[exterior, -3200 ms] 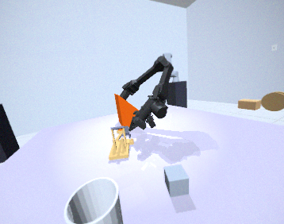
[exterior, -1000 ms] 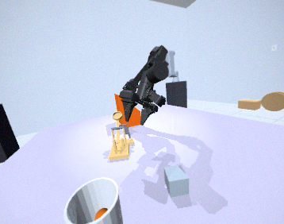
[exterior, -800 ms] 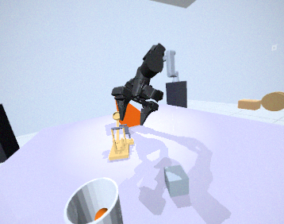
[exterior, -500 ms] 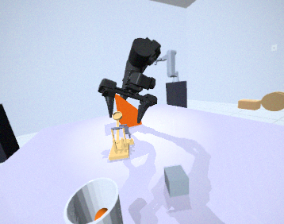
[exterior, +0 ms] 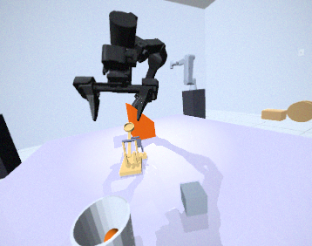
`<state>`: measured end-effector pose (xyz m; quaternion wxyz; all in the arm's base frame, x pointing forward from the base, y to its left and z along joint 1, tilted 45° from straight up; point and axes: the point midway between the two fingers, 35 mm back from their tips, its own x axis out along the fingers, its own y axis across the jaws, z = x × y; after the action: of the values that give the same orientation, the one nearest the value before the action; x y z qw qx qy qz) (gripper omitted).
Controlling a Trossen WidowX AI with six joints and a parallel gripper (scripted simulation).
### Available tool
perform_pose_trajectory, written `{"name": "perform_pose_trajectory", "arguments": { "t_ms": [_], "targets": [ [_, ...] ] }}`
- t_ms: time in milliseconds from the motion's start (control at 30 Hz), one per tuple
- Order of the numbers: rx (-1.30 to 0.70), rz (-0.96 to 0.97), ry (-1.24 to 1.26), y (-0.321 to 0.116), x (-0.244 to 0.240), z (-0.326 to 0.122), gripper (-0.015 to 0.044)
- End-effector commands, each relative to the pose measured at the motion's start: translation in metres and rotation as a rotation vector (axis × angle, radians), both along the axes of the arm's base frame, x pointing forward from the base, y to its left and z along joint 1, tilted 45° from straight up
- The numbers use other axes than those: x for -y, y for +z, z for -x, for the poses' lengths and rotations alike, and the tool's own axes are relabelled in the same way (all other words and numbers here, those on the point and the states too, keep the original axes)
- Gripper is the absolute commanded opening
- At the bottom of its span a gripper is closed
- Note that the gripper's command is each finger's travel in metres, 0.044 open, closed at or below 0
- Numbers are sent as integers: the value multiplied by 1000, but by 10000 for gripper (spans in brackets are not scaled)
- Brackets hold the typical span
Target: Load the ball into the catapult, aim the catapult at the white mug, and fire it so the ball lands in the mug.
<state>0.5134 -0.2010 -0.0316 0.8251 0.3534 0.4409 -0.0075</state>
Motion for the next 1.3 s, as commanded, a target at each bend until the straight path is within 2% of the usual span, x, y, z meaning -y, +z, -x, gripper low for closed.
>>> {"name": "perform_pose_trajectory", "arguments": {
  "t_ms": [0, 200, 1267],
  "targets": [
    [28, -80, -92, 1, 22, -7, 440],
    [51, -172, -195, -1, 48, -2, 440],
    [50, -165, -194, -1, 48, -1, 440]
  ]
}}
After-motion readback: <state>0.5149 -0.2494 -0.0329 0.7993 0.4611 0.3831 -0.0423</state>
